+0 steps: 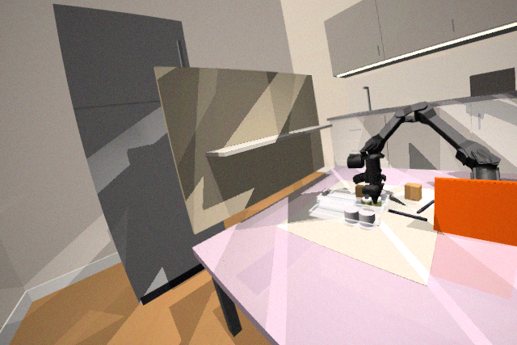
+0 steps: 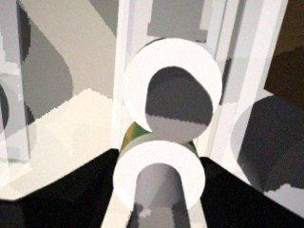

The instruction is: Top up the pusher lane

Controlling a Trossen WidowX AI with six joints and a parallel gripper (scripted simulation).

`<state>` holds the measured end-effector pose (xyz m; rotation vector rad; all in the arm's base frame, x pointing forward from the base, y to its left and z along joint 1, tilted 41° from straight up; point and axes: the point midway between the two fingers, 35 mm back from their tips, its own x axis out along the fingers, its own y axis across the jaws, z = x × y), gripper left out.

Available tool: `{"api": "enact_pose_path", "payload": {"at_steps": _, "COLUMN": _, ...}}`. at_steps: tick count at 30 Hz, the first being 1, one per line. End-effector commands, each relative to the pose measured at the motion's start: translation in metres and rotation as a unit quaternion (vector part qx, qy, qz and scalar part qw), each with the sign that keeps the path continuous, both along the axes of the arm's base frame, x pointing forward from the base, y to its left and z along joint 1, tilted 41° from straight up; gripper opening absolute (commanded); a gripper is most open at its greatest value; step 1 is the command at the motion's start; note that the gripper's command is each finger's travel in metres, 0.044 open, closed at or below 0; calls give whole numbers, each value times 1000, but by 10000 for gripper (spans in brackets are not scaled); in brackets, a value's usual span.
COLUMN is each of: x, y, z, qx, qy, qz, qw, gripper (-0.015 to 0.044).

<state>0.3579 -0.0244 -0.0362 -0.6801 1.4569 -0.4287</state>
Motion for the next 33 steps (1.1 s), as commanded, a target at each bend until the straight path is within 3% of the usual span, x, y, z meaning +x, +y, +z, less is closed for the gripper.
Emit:
{"api": "enact_pose_path", "payload": {"at_steps": 1, "x": 6, "y": -1, "z": 0, "qx": 0, "qy": -12, "qz": 1, "qw": 1000, "gripper": 0}}
{"api": "enact_pose_path", "payload": {"at_steps": 33, "x": 2, "y": -5, "z": -6, "qx": 0, "qy": -12, "qz": 1, "qw": 1000, "gripper": 0}}
